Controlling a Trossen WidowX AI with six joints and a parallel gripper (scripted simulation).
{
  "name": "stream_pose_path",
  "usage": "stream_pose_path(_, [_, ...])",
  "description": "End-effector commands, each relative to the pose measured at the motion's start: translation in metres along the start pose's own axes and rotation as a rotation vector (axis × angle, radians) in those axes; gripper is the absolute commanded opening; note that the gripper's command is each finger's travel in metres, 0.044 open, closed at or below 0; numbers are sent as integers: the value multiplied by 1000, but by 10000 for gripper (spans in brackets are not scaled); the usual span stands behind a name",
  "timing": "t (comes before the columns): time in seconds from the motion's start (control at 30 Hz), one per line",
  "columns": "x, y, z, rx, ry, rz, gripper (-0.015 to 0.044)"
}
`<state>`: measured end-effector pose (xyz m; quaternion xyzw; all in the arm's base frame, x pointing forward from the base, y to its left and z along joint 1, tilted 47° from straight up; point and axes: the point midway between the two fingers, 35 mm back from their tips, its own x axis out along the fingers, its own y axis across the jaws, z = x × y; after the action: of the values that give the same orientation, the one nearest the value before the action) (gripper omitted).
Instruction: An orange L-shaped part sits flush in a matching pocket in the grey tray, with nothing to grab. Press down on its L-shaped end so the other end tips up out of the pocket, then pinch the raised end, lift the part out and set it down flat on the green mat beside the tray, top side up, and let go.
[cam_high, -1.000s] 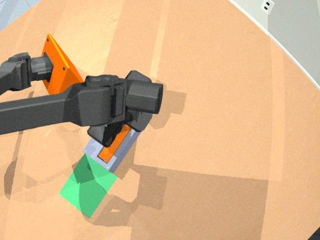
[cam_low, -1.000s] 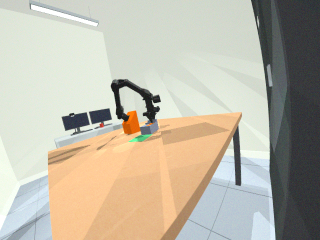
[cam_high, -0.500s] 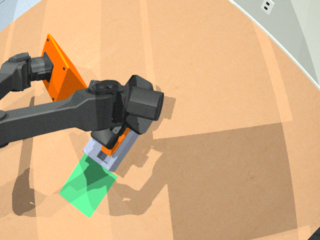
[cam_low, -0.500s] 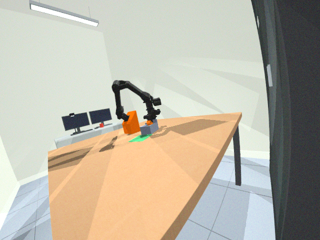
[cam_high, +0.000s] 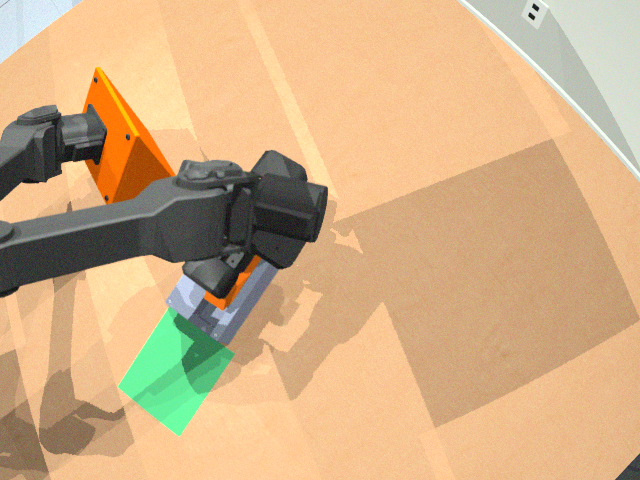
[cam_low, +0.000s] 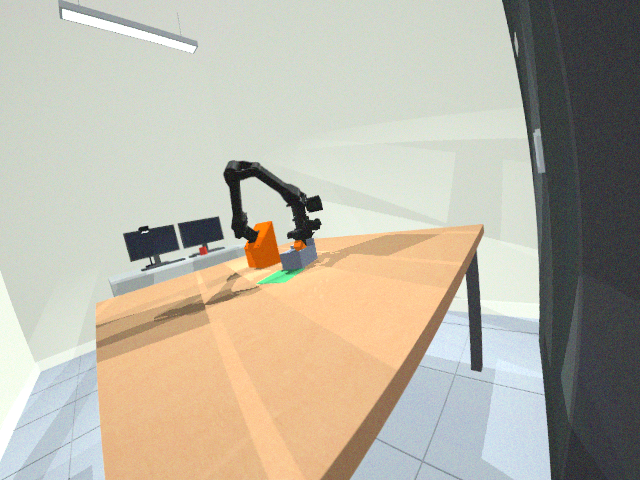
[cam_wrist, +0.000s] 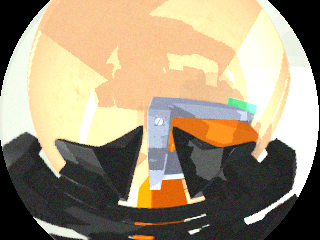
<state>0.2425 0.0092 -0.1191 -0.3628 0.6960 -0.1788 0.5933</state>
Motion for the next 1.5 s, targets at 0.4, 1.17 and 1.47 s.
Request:
stream_pose_path(0.4, [-8,7,-2,-4,9,-3,180])
stream_pose_path(1.17, [-105,2,3,-10,-7,-2,180])
stream_pose_path(1.47, [-105,2,3,-10,-7,-2,180])
